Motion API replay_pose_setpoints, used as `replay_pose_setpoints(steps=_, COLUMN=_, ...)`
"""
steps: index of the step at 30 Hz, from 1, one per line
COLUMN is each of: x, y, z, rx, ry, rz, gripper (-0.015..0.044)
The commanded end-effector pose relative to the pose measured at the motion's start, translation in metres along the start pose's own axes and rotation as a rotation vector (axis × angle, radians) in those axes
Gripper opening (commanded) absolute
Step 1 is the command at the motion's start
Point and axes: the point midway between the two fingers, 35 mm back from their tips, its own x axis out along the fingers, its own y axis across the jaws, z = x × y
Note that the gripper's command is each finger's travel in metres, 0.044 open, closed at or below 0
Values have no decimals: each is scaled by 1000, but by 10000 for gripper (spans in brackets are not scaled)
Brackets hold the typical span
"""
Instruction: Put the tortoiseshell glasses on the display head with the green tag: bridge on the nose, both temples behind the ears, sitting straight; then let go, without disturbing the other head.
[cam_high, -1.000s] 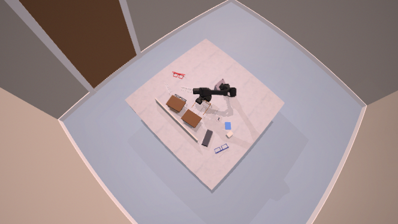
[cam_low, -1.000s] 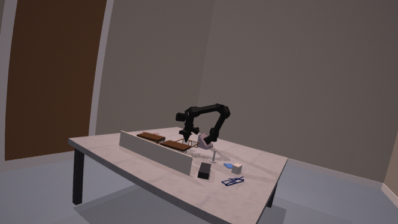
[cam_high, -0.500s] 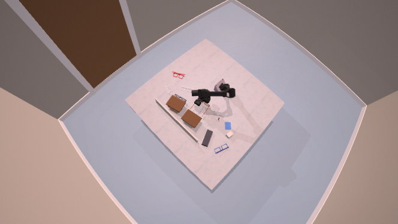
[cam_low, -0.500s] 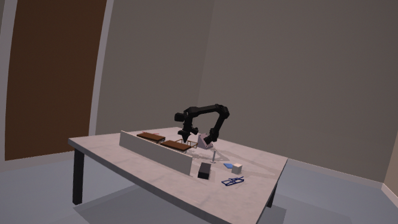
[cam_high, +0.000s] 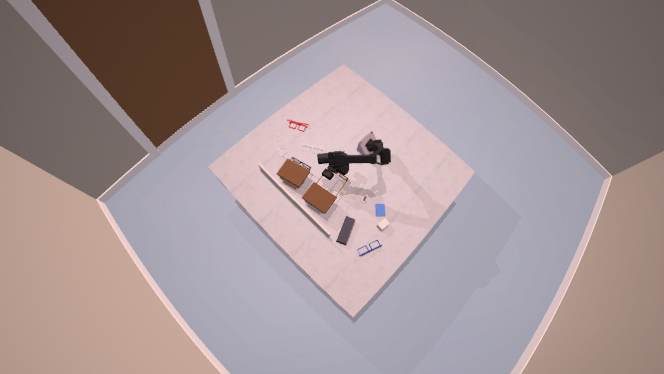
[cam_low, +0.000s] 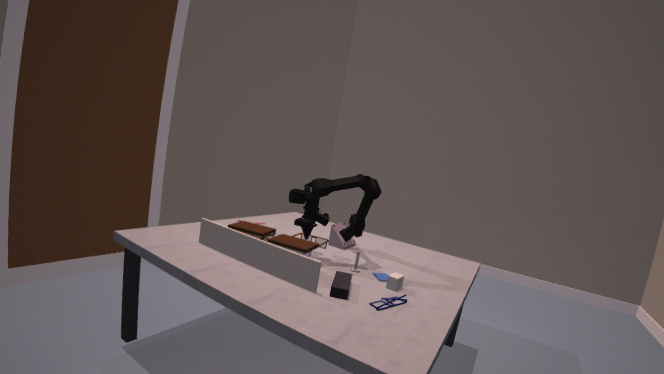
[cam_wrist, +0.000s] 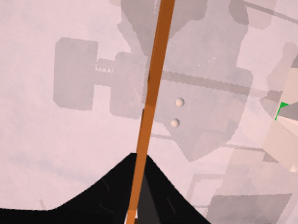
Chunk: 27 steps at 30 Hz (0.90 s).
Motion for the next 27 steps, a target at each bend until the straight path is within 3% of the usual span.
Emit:
replay_pose_setpoints(steps=1, x=1, y=-7, z=-1, rx=10, ry=-7, rz=1, gripper=0)
replay_pose_setpoints(steps=27, x=1, y=-43, z=0, rx=9, ry=-7, rz=-1, gripper=0)
